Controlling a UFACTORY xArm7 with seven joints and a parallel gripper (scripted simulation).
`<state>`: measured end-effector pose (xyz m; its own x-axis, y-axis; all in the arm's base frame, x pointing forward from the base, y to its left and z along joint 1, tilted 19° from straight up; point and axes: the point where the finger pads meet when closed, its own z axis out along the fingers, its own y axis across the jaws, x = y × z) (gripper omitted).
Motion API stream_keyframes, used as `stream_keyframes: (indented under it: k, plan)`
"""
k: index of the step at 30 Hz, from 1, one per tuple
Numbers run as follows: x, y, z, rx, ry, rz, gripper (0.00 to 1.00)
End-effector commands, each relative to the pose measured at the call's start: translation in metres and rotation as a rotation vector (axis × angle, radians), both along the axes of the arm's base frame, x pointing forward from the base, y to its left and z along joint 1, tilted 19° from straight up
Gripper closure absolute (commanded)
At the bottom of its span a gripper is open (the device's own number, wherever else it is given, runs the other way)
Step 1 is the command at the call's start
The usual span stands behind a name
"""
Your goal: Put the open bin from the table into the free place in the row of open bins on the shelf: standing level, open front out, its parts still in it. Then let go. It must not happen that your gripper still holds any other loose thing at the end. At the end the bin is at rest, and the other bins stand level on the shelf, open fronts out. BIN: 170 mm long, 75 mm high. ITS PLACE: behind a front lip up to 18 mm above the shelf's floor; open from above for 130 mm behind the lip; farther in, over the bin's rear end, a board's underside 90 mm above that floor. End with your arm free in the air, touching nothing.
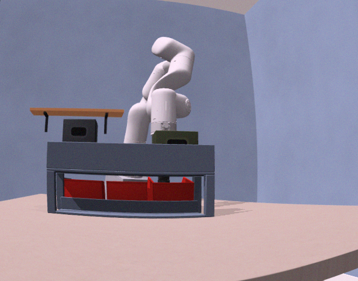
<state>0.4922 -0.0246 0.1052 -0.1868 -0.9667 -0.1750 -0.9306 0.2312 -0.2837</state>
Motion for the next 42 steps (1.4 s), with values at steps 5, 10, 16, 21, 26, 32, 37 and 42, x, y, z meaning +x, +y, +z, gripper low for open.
stream_keyframes:
  k: [5,10,16,21,26,32,37,42]
  plan:
    - [0.002,-0.001,0.001,0.001,-0.002,-0.001,1.00]
    - [0.007,-0.002,0.002,0.001,-0.002,-0.001,1.00]
    - [0.008,-0.003,0.003,0.001,-0.003,-0.001,1.00]
    - [0.008,-0.003,0.003,0.001,-0.003,-0.001,1.00]
    - [0.010,-0.002,-0.002,0.001,-0.003,-0.001,1.00]
    - [0.011,-0.002,-0.005,0.001,-0.003,-0.001,1.00]
    - [0.011,-0.002,-0.005,0.001,-0.003,-0.001,1.00]
    - [0.012,-0.001,-0.008,0.001,-0.003,-0.001,1.00]
